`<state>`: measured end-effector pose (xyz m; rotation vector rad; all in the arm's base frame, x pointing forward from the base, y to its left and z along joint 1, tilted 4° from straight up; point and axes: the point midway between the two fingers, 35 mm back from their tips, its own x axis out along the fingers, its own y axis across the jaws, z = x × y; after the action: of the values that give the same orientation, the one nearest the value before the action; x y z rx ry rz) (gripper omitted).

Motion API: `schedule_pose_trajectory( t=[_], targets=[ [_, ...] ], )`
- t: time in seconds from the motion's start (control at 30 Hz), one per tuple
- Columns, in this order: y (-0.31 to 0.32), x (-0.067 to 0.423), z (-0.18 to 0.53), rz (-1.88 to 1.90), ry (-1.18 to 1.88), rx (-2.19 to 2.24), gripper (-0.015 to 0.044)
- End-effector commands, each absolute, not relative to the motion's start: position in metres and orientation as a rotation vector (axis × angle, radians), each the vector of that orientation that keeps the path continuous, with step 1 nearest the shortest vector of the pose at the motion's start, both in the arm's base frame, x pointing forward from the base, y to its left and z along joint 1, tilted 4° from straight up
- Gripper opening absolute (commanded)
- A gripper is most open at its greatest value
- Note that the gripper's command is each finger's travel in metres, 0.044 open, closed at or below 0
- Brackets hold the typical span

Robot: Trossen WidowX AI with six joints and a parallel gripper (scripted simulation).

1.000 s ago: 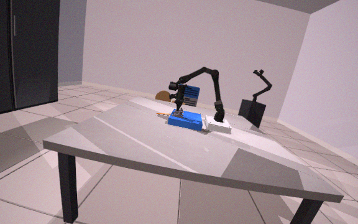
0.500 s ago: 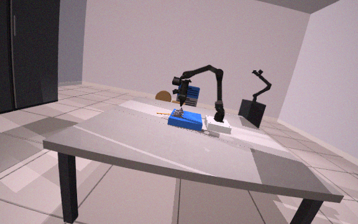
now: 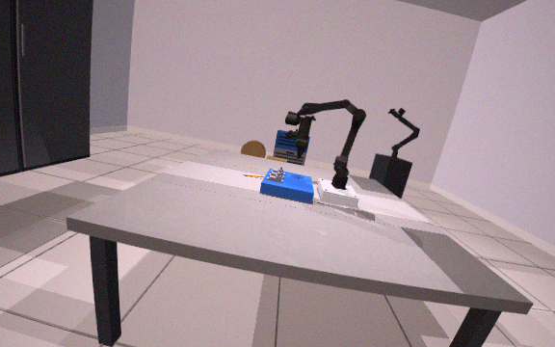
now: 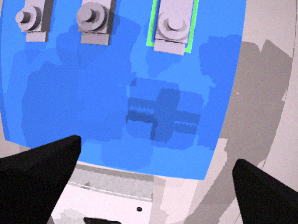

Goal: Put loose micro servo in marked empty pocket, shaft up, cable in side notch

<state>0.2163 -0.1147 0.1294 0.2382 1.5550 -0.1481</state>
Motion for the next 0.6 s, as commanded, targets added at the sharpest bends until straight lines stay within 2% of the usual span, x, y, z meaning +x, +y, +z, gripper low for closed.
schedule_pose_trajectory(
  t=[0.0, 0.17, 0.57],
  targets=[
    [-0.114, 0.213, 0.14, -0.147, 1.559, 0.235, 0.044],
    [-0.116, 0.213, 0.176, -0.15, 1.549, 0.235, 0.044],
    [-0.116, 0.213, 0.178, -0.15, 1.549, 0.235, 0.044]
  ],
)
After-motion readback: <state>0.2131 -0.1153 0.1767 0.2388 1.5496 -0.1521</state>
